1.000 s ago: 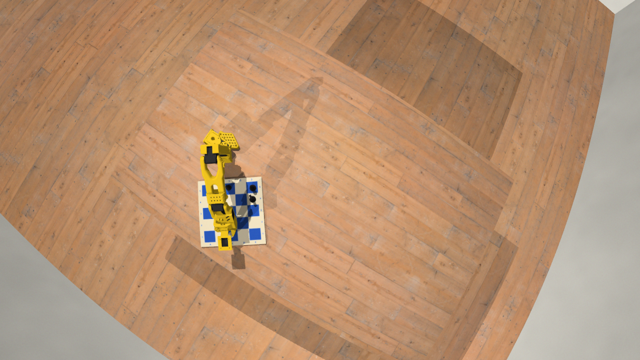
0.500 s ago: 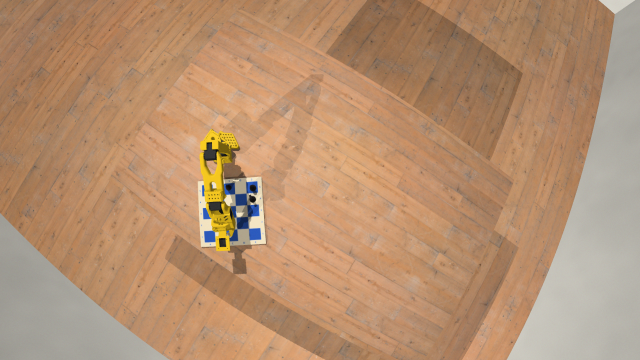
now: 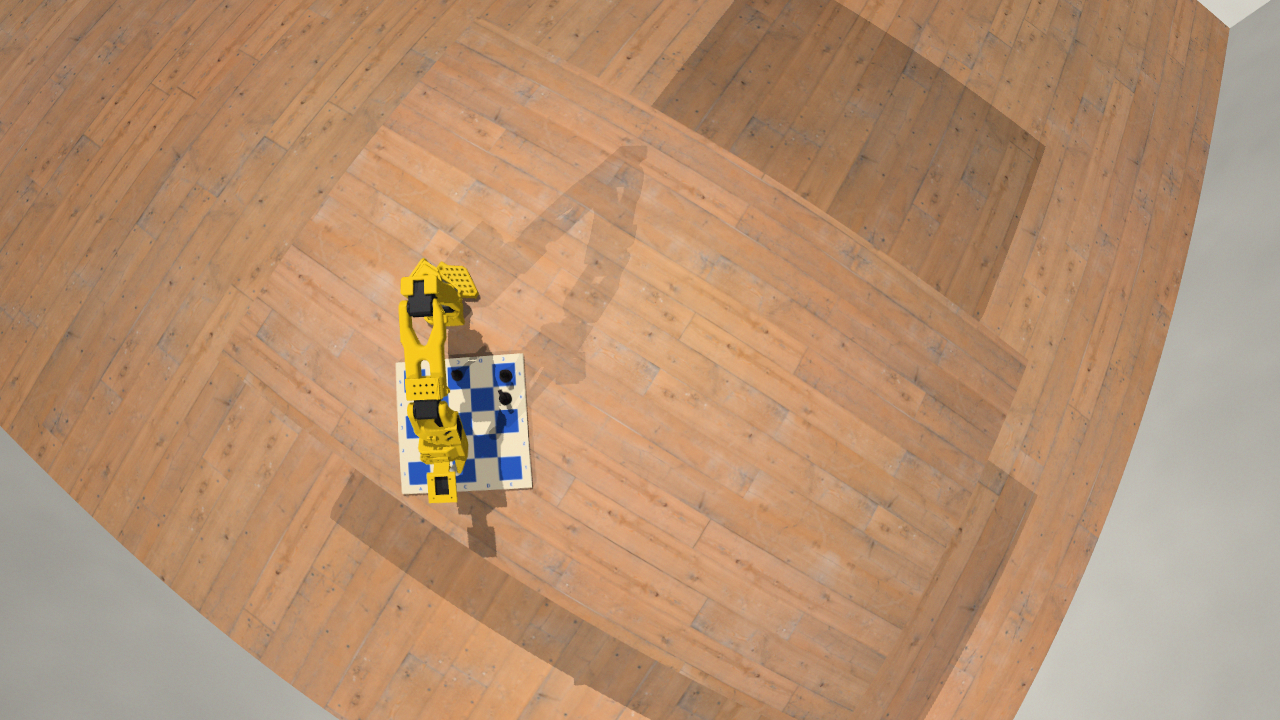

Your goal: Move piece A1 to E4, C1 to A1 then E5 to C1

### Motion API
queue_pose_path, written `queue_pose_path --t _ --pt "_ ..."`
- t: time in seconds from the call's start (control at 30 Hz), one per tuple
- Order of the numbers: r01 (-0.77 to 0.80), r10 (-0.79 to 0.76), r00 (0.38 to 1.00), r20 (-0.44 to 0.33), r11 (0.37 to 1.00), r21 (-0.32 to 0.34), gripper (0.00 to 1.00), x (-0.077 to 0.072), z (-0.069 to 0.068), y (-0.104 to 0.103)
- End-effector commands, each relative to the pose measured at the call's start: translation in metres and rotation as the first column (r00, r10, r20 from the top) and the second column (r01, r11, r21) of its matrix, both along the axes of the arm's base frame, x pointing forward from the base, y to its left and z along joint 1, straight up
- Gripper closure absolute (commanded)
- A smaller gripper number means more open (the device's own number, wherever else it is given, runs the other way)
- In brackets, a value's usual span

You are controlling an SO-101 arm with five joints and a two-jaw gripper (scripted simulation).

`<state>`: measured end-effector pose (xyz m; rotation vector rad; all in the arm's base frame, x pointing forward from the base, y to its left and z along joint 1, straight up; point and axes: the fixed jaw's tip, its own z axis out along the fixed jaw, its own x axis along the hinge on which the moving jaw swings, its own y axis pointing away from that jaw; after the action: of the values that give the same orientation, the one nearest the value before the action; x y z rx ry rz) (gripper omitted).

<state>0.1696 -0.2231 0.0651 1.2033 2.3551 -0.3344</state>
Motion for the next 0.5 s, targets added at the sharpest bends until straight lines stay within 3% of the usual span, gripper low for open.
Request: queue_pose_path --t 0.0,0.33,0.47 --pt "0.001 -0.001 1.000 0.007 1.000 -0.015 1.00 -0.001 0.007 -0.002" --pt "0.004 -0.004 1.000 0.007 1.000 -0.015 1.00 -0.002 0.009 -0.003" --pt "0.057 -0.057 0.998 0.007 0.998 -0.015 1.00 -0.014 0.009 -0.012"
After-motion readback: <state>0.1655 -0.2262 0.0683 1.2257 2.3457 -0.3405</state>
